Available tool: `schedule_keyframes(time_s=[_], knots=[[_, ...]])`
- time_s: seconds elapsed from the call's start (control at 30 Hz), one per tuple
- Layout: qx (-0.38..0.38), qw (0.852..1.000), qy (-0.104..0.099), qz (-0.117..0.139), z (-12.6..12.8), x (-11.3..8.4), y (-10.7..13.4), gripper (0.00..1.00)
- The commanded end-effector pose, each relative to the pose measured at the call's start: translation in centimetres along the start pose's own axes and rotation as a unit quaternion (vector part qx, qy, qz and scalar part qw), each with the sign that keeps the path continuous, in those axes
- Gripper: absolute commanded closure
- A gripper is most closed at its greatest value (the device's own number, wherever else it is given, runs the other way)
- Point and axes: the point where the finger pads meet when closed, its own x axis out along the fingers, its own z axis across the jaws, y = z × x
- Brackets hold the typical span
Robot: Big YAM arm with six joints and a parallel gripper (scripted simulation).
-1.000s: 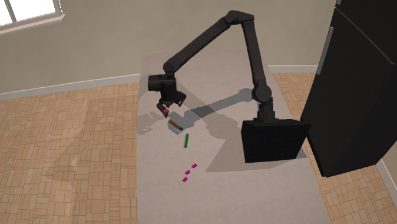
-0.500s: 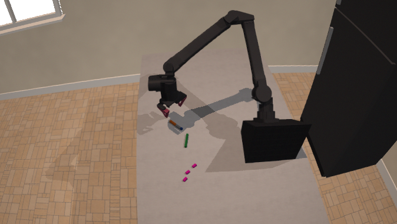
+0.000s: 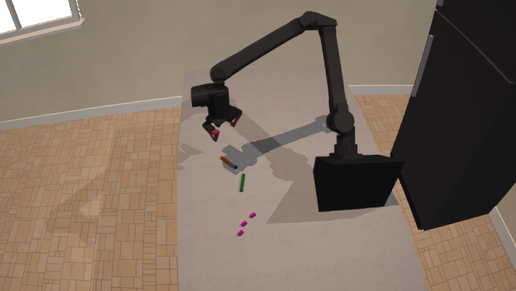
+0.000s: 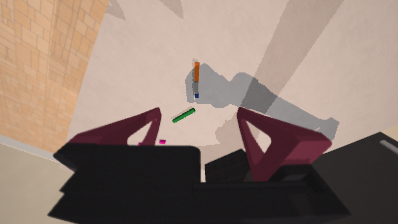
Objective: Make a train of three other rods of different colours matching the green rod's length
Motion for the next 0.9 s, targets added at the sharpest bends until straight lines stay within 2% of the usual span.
schedule_keyframes(time_s=[0.0, 0.1, 0.13, 0.3, 0.87], knots=[[0.030, 0.999, -0.026, -0.026, 1.0, -4.8, -1.9, 0.00], [0.030, 0.999, -0.026, -0.025, 1.0, -5.3, -1.9, 0.00], [0.020, 0.999, -0.017, -0.018, 1.7, -4.8, -1.3, 0.00], [0.027, 0.999, -0.024, -0.022, 1.1, -6.6, -1.6, 0.00], [0.030, 0.999, -0.026, -0.024, 1.2, -6.5, -1.5, 0.00]])
